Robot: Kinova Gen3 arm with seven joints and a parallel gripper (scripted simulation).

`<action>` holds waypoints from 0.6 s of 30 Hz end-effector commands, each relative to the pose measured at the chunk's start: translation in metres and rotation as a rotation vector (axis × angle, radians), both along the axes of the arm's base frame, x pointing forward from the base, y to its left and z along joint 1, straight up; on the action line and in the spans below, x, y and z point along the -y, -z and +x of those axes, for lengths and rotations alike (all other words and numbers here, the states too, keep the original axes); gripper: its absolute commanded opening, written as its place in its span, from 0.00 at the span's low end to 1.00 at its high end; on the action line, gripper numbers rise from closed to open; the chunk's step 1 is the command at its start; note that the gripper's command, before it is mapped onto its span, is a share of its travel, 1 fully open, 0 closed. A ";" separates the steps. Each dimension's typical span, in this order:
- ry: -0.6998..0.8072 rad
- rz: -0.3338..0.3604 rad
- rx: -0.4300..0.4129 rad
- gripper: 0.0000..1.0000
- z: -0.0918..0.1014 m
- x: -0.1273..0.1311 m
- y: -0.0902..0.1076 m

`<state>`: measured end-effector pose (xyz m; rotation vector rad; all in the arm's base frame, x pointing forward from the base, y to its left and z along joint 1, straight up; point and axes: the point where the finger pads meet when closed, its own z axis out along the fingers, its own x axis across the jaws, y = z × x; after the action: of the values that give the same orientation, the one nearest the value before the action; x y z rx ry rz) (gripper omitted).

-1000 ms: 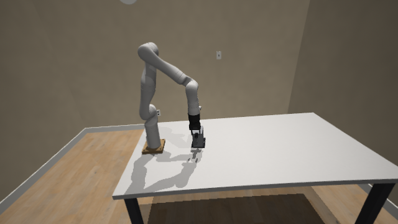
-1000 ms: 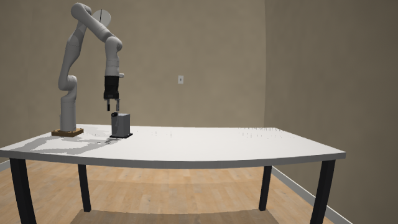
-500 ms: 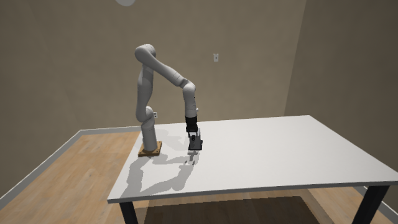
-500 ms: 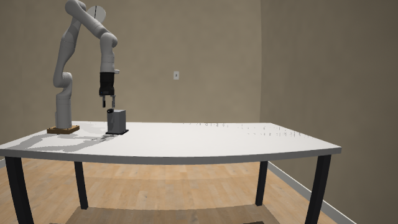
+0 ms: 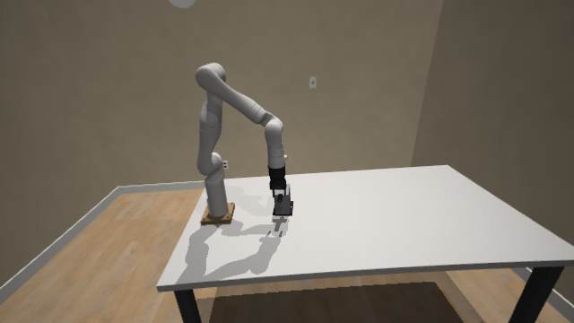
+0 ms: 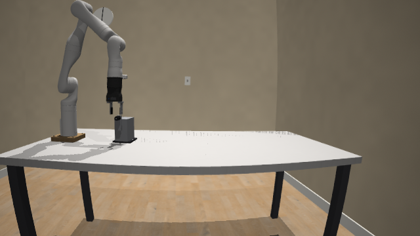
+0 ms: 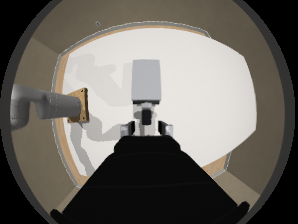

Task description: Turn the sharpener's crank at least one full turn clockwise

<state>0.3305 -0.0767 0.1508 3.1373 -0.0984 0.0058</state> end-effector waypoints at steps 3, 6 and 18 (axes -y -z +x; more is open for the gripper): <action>0.000 -0.001 0.001 0.97 0.000 0.000 0.000; 0.000 -0.001 0.001 0.97 0.000 0.000 0.000; 0.000 -0.001 0.001 0.97 0.000 0.000 0.002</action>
<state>0.3307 -0.0769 0.1493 3.1370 -0.0987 0.0073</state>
